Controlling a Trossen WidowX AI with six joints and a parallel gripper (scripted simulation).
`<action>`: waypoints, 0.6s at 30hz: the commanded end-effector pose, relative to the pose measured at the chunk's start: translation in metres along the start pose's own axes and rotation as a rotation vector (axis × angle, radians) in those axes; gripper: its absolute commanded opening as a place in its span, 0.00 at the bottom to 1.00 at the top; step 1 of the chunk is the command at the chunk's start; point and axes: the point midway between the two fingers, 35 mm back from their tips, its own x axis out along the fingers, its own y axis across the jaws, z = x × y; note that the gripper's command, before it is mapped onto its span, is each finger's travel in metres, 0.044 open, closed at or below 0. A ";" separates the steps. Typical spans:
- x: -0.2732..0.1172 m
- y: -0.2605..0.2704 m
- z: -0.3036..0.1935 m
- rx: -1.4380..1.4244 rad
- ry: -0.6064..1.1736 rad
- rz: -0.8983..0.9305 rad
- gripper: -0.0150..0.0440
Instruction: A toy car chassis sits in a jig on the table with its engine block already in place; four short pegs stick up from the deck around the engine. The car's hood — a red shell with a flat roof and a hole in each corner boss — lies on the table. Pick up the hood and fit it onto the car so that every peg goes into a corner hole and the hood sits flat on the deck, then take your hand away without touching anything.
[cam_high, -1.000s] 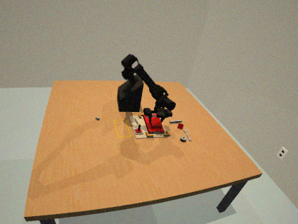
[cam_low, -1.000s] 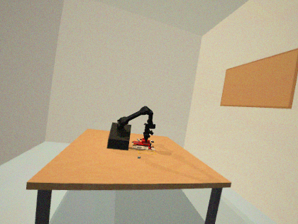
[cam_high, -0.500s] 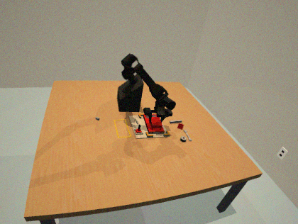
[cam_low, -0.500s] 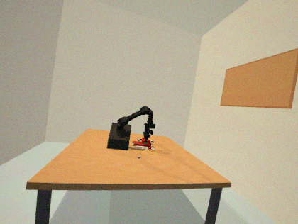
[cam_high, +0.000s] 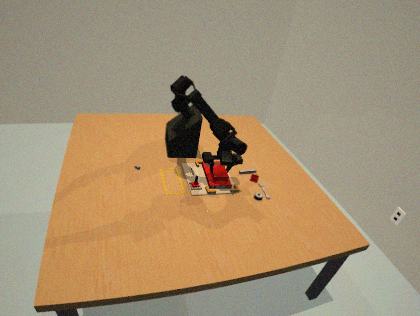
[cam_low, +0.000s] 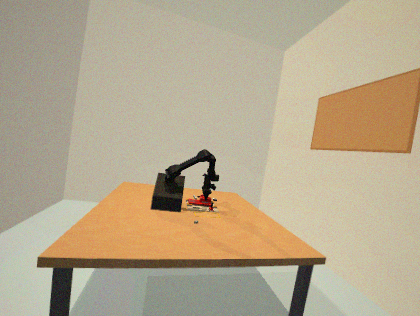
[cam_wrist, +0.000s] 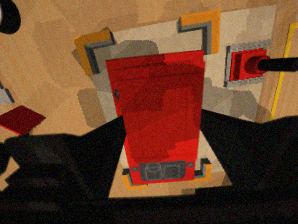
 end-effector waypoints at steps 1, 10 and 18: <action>0.001 0.000 0.000 -0.004 -0.001 0.005 0.25; 0.004 0.001 0.000 -0.004 -0.002 0.006 0.25; 0.002 0.001 0.000 -0.004 -0.002 0.006 0.25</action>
